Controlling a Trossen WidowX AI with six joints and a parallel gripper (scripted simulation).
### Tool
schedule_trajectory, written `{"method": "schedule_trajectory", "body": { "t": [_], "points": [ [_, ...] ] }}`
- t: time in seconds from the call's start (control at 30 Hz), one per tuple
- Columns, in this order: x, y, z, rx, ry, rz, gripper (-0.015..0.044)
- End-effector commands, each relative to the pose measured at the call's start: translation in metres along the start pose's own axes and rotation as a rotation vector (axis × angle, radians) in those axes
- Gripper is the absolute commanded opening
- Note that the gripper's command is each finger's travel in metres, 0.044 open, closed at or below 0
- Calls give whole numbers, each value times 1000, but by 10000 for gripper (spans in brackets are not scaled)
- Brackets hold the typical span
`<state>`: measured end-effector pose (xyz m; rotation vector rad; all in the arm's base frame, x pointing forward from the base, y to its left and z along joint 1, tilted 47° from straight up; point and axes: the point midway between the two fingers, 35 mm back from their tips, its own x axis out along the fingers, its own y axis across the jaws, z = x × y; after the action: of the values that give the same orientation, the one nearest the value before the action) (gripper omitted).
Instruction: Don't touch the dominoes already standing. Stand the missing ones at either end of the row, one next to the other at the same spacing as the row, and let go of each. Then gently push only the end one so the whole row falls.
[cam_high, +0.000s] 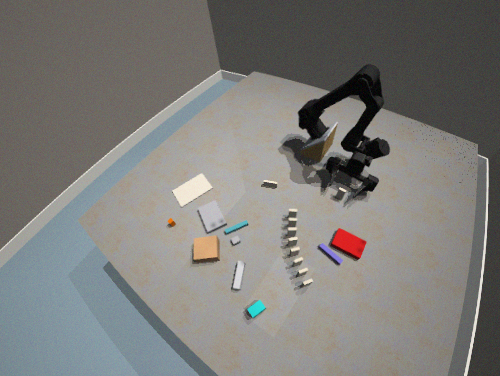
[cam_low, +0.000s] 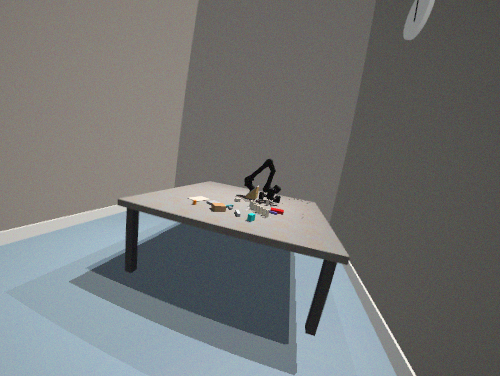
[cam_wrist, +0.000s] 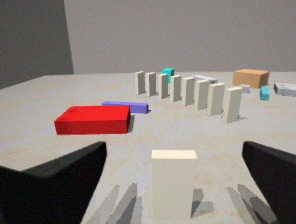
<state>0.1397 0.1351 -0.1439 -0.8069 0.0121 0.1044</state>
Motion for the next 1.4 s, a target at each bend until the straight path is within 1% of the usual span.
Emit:
{"method": "schedule_trajectory", "body": {
  "t": [0.0,0.23,0.43,0.5,0.6,0.7,0.8,0.97,1.0,1.13,1.27,1.37],
  "points": [
    [-1,3,11,1,-2,-2,440],
    [-5,1,48,6,0,0,440],
    [-5,0,49,6,0,0,440],
    [-2,3,48,2,30,0,440],
    [8,18,43,-20,182,9,440],
    [22,34,39,-42,446,24,440],
    [29,39,41,-49,698,34,440],
    [28,26,62,-29,1152,28,440],
    [29,26,70,16,1232,33,440],
    [25,11,84,25,1395,16,440],
    [21,0,90,11,1466,0,440],
    [21,0,90,10,1467,-1,440]
  ]
}}
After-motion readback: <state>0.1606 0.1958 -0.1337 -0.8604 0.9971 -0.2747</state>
